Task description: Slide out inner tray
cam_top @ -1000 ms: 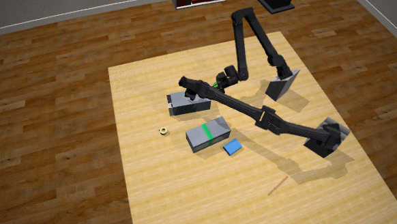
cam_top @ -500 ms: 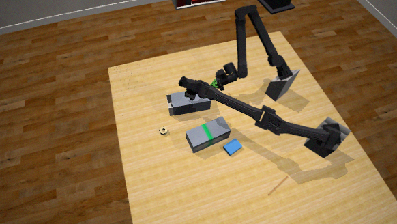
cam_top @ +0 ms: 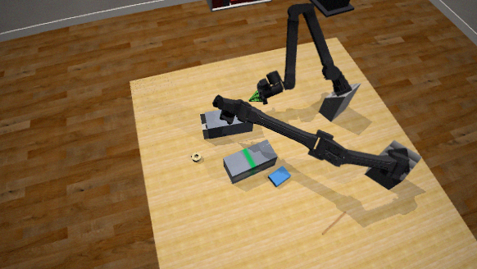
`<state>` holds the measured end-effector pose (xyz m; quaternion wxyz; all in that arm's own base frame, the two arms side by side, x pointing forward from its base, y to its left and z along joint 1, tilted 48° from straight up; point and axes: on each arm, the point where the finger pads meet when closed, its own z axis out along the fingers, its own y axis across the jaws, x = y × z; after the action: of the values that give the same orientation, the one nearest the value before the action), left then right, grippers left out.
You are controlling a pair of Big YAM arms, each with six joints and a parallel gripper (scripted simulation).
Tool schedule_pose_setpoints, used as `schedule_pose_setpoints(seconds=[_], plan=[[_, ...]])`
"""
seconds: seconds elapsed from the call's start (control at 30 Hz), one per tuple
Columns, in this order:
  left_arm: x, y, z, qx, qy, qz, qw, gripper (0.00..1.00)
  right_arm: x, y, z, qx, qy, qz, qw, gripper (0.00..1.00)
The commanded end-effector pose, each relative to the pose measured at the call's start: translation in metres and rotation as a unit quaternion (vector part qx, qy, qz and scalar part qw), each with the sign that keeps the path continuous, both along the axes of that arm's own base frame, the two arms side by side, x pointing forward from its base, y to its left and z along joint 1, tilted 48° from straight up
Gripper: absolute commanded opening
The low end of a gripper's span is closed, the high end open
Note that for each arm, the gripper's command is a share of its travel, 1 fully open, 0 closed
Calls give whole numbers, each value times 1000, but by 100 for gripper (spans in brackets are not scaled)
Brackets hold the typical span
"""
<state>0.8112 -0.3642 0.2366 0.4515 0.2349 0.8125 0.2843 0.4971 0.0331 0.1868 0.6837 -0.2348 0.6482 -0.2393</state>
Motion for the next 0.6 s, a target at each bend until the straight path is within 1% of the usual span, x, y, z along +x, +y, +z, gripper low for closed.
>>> schedule_pose_setpoints(seconds=[0.0,0.3,0.37,0.4,0.43,0.47,0.57], plan=[[2,38,26,-5,-9,13,1000,0,5,-11,21,6,-13,-8,1000,0],[-25,89,63,-22,-14,17,1000,0,13,-29,38,6,-6,-16,1000,0],[-25,89,63,-22,-14,17,1000,0,13,-29,38,6,-6,-16,1000,0],[-35,81,67,-26,-14,8,1000,0,15,-31,38,6,-3,-17,1000,0],[-41,85,70,-30,-14,8,999,0,15,-33,41,6,-3,-18,1000,0],[-42,104,74,-34,-15,18,999,0,16,-36,44,6,-2,-19,1000,0],[-59,134,85,-41,-17,24,999,0,18,-46,55,7,-1,-24,1000,0]])
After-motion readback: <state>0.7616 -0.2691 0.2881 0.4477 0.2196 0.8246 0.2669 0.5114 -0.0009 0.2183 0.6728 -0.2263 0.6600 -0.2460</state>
